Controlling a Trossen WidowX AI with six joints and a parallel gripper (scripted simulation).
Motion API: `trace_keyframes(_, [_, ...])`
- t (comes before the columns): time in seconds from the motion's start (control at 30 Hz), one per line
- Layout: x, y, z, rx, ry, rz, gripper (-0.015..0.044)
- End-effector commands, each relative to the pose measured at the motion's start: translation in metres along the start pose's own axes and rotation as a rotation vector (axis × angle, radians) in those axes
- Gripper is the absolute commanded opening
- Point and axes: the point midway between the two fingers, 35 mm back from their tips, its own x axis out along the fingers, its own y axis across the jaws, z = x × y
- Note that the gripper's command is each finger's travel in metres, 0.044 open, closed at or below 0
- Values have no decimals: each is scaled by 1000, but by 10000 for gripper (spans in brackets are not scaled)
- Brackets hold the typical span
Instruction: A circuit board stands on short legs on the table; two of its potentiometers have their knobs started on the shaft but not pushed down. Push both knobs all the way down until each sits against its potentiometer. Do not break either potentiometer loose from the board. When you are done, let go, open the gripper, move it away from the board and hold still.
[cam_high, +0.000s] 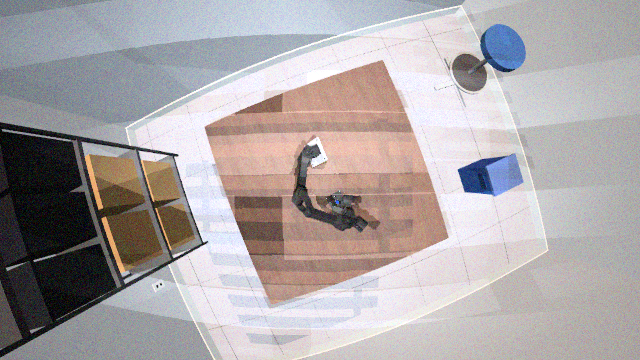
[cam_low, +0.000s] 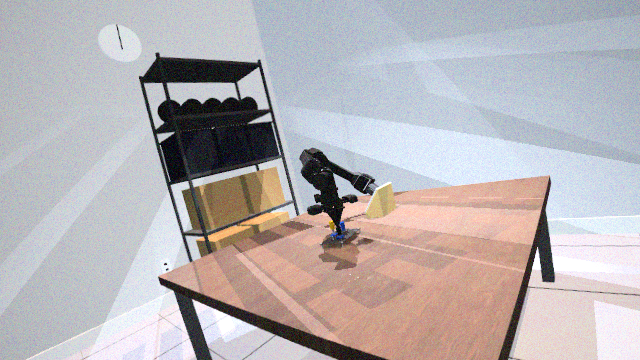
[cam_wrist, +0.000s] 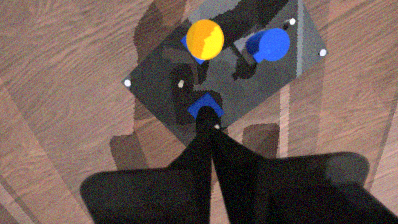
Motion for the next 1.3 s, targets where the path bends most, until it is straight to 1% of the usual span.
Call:
trace_keyframes(0.0, [2,2,0,13,-10,-9,0])
trace_keyframes(0.33, [-14,1,1,13,-10,-9,0])
trace_keyframes(0.37, [-10,1,1,9,-12,-6,26])
trace_keyframes(0.63, [-11,0,2,9,-12,-6,236])
trace_keyframes(0.7, [-17,-12,8,8,-9,-7,289])
trace_keyframes(0.9, [-36,-69,45,6,-4,-13,440])
trace_keyframes(1.13, [-38,-136,96,5,-12,-16,440])
trace_keyframes(1.27, [-37,-142,102,6,-13,-15,440])
